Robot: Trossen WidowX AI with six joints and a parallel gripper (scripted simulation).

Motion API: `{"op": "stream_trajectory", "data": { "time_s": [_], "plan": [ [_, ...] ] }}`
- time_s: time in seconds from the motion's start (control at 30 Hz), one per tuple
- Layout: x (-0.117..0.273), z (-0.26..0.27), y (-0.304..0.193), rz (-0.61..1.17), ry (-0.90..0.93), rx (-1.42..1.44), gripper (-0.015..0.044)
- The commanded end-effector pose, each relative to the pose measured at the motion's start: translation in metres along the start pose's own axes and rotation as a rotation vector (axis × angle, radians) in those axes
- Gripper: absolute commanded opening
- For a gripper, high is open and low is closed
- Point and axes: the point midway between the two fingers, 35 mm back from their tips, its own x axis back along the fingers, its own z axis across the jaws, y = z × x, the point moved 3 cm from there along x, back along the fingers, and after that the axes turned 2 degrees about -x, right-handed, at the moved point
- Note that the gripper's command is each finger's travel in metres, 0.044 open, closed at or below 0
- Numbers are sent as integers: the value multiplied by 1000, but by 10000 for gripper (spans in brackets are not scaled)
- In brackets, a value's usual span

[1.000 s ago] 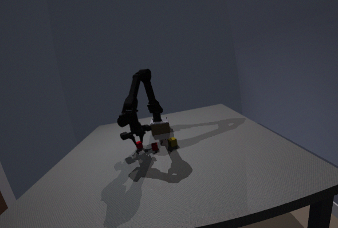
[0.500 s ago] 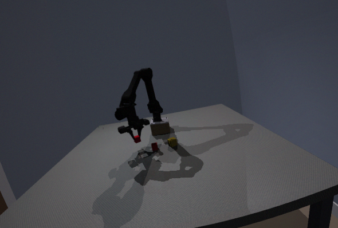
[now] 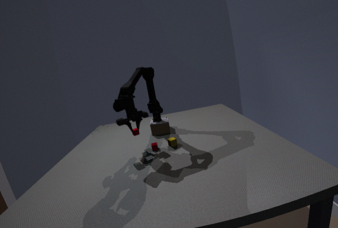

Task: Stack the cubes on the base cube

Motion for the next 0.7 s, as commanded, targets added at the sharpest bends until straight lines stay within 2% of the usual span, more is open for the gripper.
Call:
{"op": "stream_trajectory", "data": {
  "time_s": [0.0,0.67],
  "plan": [
    [17,1,0,-6,-8,4,105],
    [11,22,40,-8,-8,-191,105]
  ]
}}
